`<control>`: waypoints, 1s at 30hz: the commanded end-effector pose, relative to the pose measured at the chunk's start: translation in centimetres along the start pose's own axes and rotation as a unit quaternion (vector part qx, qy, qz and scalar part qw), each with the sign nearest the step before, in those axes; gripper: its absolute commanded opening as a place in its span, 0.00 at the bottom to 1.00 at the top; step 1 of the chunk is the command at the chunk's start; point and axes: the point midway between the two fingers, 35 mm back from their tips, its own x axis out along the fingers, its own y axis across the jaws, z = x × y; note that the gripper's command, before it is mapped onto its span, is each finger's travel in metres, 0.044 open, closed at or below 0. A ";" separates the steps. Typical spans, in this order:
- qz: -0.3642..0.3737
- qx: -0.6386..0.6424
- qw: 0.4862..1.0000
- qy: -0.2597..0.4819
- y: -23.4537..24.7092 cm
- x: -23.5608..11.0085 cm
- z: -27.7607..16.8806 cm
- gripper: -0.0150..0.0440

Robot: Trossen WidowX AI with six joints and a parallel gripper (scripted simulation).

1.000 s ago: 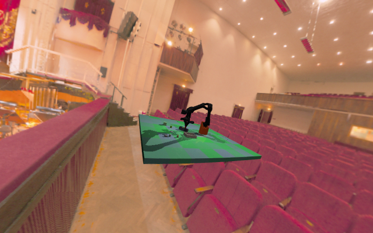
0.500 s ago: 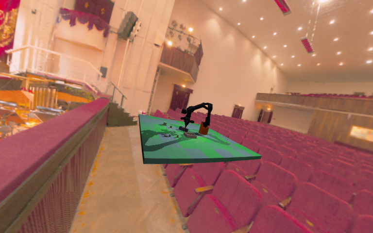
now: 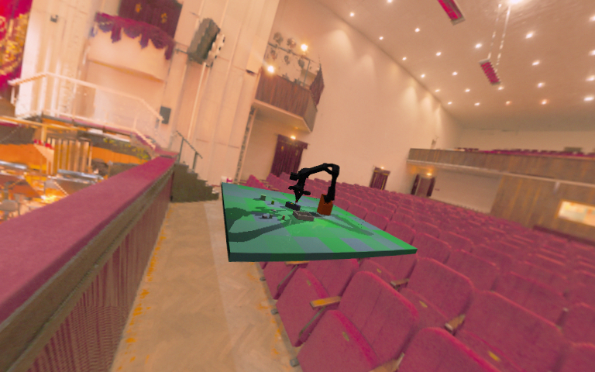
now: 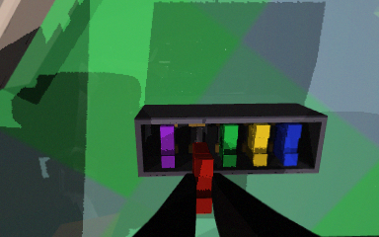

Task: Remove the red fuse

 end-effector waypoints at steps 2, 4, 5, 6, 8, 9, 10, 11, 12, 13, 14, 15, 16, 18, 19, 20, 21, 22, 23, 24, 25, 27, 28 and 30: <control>-0.005 -0.004 1.000 0.000 -0.2 -0.9 0.2 0.25; -0.005 -0.004 1.000 0.000 -0.2 -1.3 0.2 0.25; -0.005 -0.004 1.000 0.000 -0.2 -1.4 0.2 0.25; -0.005 -0.004 1.000 0.000 -0.2 -1.6 0.2 0.25; -0.005 -0.004 1.000 0.000 -0.2 -1.7 0.2 0.25; -0.005 -0.004 1.000 0.000 -0.2 -1.7 0.2 0.25; -0.005 -0.004 1.000 0.000 -0.2 -1.7 0.2 0.25; -0.005 -0.004 1.000 0.000 -0.1 -1.7 0.3 0.25; -0.006 -0.004 1.000 0.000 0.1 -1.7 0.6 0.25; -0.007 -0.004 1.000 0.001 0.4 -1.7 1.0 0.25; -0.008 -0.004 1.000 0.002 0.8 -1.7 1.6 0.25; -0.009 -0.004 1.000 0.003 1.3 -1.7 2.2 0.25; -0.010 -0.004 1.000 0.003 1.7 -1.7 2.8 0.25; -0.011 -0.003 1.000 0.004 2.7 -1.7 3.9 0.25; -0.012 -0.003 1.000 0.005 3.2 -1.7 4.4 0.25; -0.012 -0.003 1.000 0.005 3.7 -1.7 5.0 0.25; -0.013 -0.003 1.000 0.005 4.2 -1.7 5.5 0.25; -0.013 -0.003 1.000 0.005 4.8 -1.7 6.0 0.25; -0.013 -0.003 1.000 0.005 5.4 -1.7 6.5 0.25; -0.013 -0.003 1.000 0.005 6.0 -1.7 7.0 0.25; -0.013 -0.003 1.000 0.004 6.6 -1.7 7.5 0.25; -0.012 -0.004 1.000 0.003 7.9 -1.6 8.4 0.25; -0.012 -0.004 1.000 0.003 8.5 -1.6 8.8 0.25; -0.010 -0.004 1.000 0.002 9.9 -1.6 9.6 0.25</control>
